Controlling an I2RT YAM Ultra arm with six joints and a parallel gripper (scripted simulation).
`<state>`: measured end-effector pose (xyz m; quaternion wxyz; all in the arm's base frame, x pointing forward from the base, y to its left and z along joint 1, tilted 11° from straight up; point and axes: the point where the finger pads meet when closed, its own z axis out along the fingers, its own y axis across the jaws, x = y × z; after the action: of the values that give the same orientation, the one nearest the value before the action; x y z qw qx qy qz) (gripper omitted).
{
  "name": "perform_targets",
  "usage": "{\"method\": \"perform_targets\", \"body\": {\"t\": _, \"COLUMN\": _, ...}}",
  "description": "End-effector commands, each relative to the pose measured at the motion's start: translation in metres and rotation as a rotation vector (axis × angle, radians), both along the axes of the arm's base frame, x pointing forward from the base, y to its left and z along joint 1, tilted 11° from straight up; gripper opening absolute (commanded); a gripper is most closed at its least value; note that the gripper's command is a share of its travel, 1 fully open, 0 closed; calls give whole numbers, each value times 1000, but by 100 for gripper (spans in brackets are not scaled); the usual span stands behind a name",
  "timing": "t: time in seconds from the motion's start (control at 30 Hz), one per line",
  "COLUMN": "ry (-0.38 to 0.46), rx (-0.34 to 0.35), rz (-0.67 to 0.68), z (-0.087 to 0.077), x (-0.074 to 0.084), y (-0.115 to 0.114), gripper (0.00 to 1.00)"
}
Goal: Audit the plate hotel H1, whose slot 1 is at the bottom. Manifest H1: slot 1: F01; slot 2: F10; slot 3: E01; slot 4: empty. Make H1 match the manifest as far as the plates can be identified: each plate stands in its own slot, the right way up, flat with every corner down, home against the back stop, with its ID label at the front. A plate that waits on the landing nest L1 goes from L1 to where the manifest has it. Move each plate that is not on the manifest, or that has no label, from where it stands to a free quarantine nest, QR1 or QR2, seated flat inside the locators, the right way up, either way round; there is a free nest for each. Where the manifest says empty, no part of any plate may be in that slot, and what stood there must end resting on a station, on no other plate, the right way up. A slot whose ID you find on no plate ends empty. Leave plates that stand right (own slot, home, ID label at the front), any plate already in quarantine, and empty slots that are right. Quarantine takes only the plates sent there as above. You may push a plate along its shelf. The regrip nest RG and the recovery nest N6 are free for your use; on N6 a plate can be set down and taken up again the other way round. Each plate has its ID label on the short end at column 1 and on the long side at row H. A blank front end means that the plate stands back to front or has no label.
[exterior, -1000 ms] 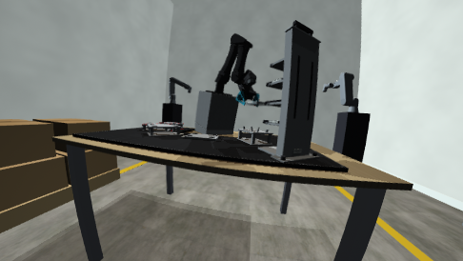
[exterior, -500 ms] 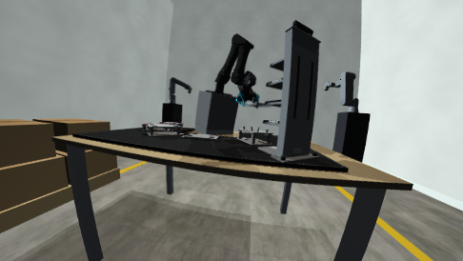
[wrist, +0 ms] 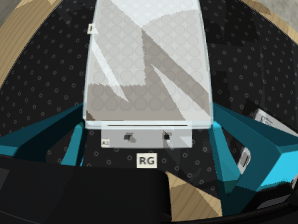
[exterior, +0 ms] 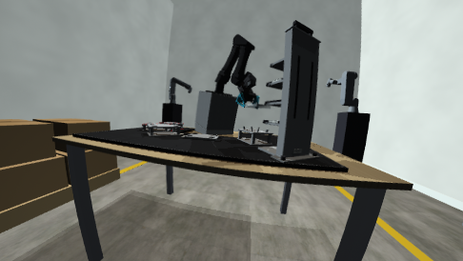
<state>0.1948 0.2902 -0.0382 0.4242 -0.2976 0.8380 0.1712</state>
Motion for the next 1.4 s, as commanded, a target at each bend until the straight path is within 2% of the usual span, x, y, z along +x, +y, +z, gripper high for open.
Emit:
{"method": "perform_targets", "body": {"t": 0.0, "ry": -15, "rx": 29, "rz": -2, "z": 6, "x": 3, "y": 4, "gripper": 86}}
{"method": "perform_targets", "body": {"t": 1.37, "ry": -15, "rx": 29, "rz": -2, "z": -12, "x": 5, "y": 7, "gripper": 86}}
